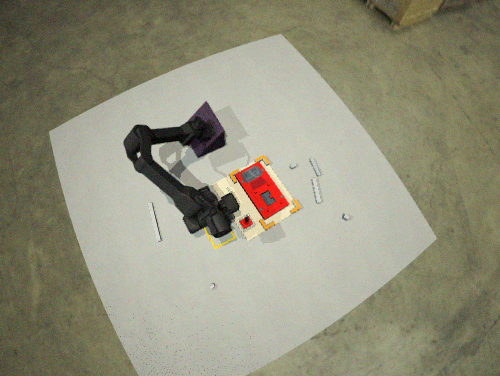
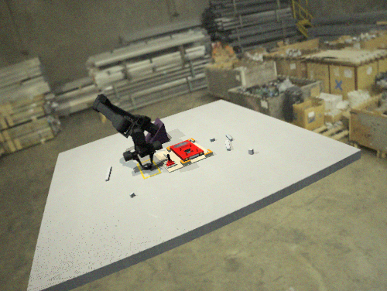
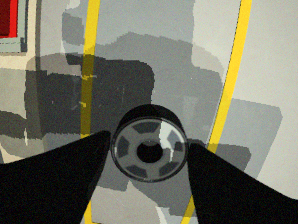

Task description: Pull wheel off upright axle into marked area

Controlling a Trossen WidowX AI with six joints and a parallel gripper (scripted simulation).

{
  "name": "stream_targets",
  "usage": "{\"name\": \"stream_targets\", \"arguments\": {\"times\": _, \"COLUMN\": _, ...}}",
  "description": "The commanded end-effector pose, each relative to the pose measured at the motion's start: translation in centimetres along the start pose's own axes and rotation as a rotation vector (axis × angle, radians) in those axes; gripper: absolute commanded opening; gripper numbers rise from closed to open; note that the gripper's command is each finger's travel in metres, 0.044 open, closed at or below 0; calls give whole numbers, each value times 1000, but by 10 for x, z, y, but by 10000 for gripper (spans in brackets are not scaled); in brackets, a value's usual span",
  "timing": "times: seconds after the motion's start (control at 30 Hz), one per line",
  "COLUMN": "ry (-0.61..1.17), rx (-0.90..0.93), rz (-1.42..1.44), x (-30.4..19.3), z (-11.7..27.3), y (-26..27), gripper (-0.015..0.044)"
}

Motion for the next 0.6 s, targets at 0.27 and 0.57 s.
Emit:
{"name": "stream_targets", "arguments": {"times": 0.27, "ry": -1, "rx": -1, "rz": 5, "x": 0, "z": 60, "y": 1, "gripper": 300}}
{"name": "stream_targets", "arguments": {"times": 0.57, "ry": 3, "rx": 11, "rz": 12, "x": -58, "z": 91, "y": 22, "gripper": 440}}
Point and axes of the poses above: the point midway between the two fingers, 35 mm back from their tips, its own z axis back along the fingers, its own y axis across the jaws, x = y × z, the point moved 8 cm from there along z, back along the fingers, and after that the axes turned 10 degrees about -z, right-handed, at the moved point
